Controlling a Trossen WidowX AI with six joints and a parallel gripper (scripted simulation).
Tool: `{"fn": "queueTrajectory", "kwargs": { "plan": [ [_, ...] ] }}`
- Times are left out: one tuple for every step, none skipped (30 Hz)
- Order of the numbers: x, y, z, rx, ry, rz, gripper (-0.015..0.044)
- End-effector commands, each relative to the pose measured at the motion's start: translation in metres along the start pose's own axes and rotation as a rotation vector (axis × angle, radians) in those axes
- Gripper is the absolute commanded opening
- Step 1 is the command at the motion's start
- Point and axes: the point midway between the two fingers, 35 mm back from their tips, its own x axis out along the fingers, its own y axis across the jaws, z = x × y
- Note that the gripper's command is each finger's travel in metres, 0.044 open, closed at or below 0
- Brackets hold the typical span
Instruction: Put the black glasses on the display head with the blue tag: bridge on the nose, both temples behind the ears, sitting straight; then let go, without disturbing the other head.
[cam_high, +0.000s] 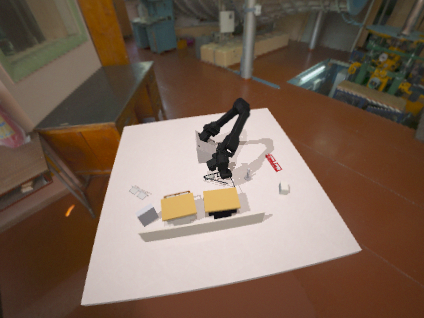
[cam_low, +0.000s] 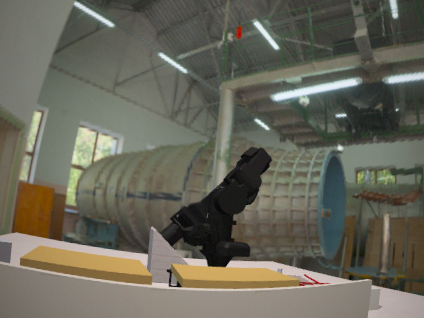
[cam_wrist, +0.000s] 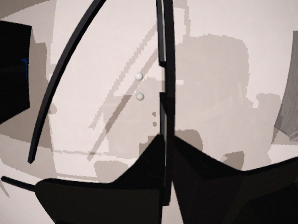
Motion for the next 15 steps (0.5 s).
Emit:
{"fn": "queueTrajectory", "kwargs": {
  "plan": [
    [-0.032,0.002,0.001,-0.01,-0.007,0.009,0.0],
    [-0.039,0.002,0.001,-0.01,-0.006,0.009,0.0],
    [-0.045,0.002,0.001,-0.009,-0.006,0.009,0.0],
    [-0.05,0.002,0.001,-0.009,-0.005,0.009,0.0],
    [-0.056,0.002,0.001,-0.009,-0.004,0.009,0.0],
    [-0.061,0.002,0.001,-0.008,-0.002,0.009,0.0],
    [-0.066,0.002,0.001,-0.008,-0.001,0.009,0.0],
    [-0.068,0.002,0.001,-0.008,-0.001,0.009,0.0],
    [-0.069,0.002,0.001,-0.008,0.0,0.009,0.0],
    [-0.069,0.002,0.001,-0.008,0.0,0.009,0.0],
    [-0.069,0.002,0.001,-0.008,0.0,0.009,0.0],
    [-0.069,0.002,0.001,-0.008,0.0,0.009,0.0],
    [-0.069,0.002,0.001,-0.014,0.0,0.009,0.0],
    [-0.069,0.003,0.0,-0.017,-0.001,0.009,0.0],
    [-0.069,0.003,-0.002,-0.023,-0.002,0.009,0.0]
  ]
}}
